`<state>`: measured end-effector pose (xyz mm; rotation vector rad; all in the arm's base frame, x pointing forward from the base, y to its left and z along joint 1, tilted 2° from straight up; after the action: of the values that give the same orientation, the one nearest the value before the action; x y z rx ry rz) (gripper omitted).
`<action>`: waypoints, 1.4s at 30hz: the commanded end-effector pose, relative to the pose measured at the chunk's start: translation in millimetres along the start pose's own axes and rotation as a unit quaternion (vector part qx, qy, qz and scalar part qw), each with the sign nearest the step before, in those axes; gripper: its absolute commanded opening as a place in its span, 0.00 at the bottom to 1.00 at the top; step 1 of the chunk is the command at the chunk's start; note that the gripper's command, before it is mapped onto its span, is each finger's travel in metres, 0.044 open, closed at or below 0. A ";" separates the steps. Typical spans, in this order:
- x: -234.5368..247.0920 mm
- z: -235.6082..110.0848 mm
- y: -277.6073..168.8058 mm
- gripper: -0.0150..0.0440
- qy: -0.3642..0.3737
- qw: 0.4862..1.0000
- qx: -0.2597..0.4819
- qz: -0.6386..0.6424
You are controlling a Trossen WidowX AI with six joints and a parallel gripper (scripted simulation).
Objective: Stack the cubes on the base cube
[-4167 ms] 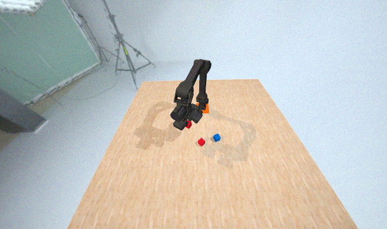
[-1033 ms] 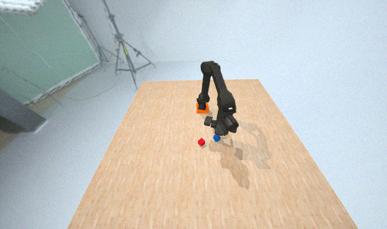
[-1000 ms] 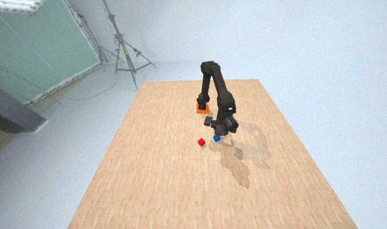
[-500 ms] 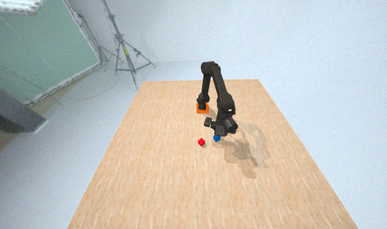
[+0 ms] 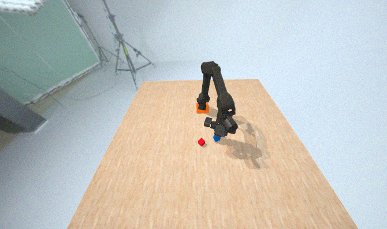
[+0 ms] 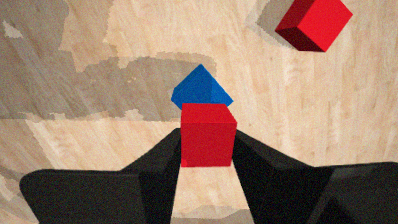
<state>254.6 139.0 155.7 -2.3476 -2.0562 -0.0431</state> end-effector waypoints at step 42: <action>-23.5 -41.6 29.1 0.70 -0.002 0.997 0.000 0.080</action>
<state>264.3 127.1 189.6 -2.4134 -1.9796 -0.0324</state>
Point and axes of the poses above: the point midway between the two fingers, 35 mm back from their tips, its own z axis out along the fingers, its own x axis across the jaws, y = z × x, the point moved 8 cm from there along -z, back along the fingers, and after that the axes turned 1 degree about -z, right-handed, at the moved point
